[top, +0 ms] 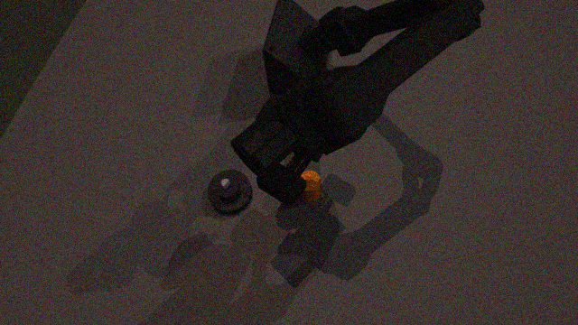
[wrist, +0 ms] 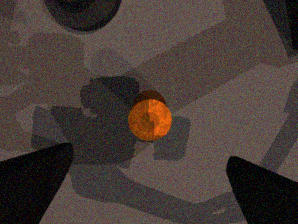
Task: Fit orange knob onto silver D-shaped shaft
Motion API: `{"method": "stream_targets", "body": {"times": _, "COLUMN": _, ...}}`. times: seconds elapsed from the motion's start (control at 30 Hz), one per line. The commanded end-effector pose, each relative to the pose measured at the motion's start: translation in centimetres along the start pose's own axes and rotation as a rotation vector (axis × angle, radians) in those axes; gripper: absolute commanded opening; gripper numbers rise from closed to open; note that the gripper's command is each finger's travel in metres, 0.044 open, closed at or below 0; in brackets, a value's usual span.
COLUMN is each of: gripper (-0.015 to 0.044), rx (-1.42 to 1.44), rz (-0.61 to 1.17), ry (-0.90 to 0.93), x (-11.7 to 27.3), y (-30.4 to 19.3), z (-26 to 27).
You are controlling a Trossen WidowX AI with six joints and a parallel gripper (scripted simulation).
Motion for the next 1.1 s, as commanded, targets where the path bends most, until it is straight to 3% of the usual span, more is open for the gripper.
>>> {"method": "stream_targets", "body": {"times": 0.0, "gripper": 0.044, "rx": 0.352, "rz": -0.007, "ry": 0.001, "x": 0.01, "y": -0.03, "z": 0.02}}
{"method": "stream_targets", "body": {"times": 0.37, "gripper": 0.044, "rx": 1.437, "rz": -0.007, "ry": -0.003, "x": -0.04, "y": -0.03, "z": 0.02}}
{"method": "stream_targets", "body": {"times": 0.8, "gripper": 0.044, "rx": 2.134, "rz": -0.006, "ry": -0.005, "x": -0.08, "y": -0.11, "z": 0.19}}
{"method": "stream_targets", "body": {"times": 1.07, "gripper": 0.044, "rx": 2.178, "rz": -0.006, "ry": -0.005, "x": -0.08, "y": -0.11, "z": 0.2}}
Point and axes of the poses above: the point midway between the two fingers, 35 mm back from their tips, its own x axis back along the fingers, its own z axis across the jaws, y = z × x, the point moved 10 cm from there along x, back along the fingers
